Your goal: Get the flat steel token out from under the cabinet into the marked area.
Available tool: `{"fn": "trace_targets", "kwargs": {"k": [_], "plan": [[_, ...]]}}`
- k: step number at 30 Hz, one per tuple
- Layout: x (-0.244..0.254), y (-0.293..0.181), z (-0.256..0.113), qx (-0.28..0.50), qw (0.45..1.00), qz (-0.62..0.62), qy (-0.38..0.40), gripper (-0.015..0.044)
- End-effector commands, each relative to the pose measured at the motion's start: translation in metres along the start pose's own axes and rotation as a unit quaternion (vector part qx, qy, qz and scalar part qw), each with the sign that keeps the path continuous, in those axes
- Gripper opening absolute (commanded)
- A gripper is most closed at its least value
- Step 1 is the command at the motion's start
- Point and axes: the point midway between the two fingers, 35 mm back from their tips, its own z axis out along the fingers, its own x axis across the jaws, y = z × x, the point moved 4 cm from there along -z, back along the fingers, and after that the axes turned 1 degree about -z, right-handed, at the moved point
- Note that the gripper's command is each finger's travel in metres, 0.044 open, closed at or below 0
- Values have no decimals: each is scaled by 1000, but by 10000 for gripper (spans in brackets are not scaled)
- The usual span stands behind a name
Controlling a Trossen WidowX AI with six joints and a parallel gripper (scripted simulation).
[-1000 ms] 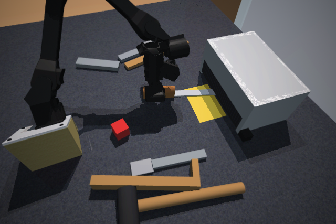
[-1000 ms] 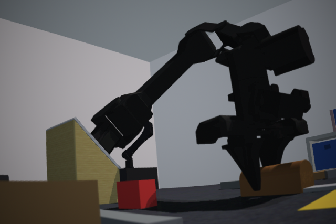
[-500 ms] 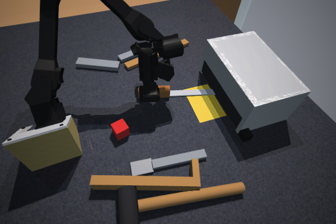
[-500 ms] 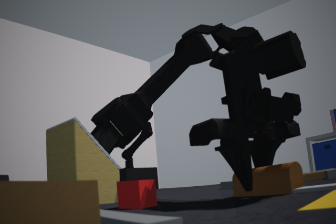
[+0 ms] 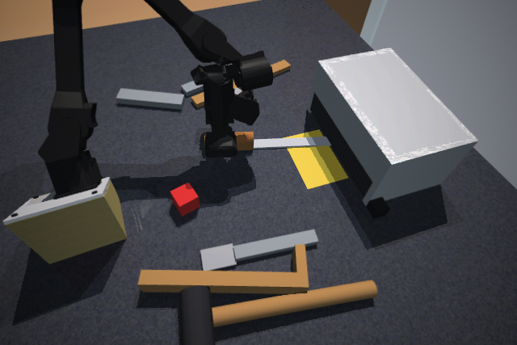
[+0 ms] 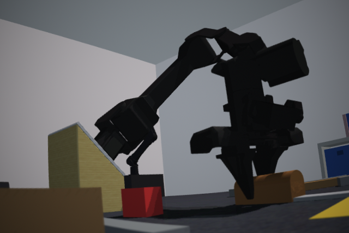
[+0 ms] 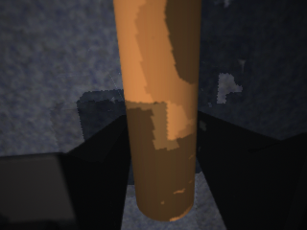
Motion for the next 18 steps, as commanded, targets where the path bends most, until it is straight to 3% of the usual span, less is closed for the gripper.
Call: {"fn": "trace_targets", "kwargs": {"k": [1, 18], "plan": [[0, -8, 1, 2, 1000, 2, 0, 0], [2, -29, 1, 3, 1000, 2, 0, 0]]}}
